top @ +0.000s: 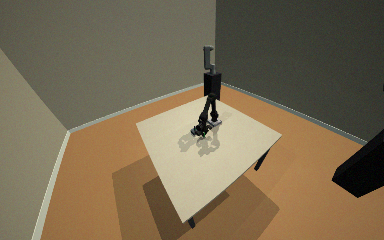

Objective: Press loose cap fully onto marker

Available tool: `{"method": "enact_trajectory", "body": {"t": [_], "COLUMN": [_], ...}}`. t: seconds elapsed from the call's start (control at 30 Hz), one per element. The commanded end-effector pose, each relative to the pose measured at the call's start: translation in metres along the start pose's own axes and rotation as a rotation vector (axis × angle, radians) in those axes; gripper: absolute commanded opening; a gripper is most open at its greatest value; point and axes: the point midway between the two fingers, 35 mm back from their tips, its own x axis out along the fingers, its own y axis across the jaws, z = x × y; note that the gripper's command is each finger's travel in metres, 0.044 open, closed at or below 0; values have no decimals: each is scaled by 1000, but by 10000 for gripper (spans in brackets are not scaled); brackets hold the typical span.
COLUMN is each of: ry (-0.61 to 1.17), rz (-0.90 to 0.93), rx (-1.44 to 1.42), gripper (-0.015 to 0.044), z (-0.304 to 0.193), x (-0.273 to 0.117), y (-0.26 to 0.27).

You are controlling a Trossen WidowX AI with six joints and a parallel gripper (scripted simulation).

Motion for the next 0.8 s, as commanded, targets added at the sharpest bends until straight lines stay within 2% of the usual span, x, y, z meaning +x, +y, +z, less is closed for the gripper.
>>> {"method": "enact_trajectory", "body": {"t": [0.0, 0.47, 0.77], "ry": [5, 5, 4], "rz": [12, 12, 13], "rx": [-2, -2, -2], "gripper": [0, 0, 0], "z": [-2, -1, 14], "x": [-12, -55, -65], "y": [4, 2, 10]}}
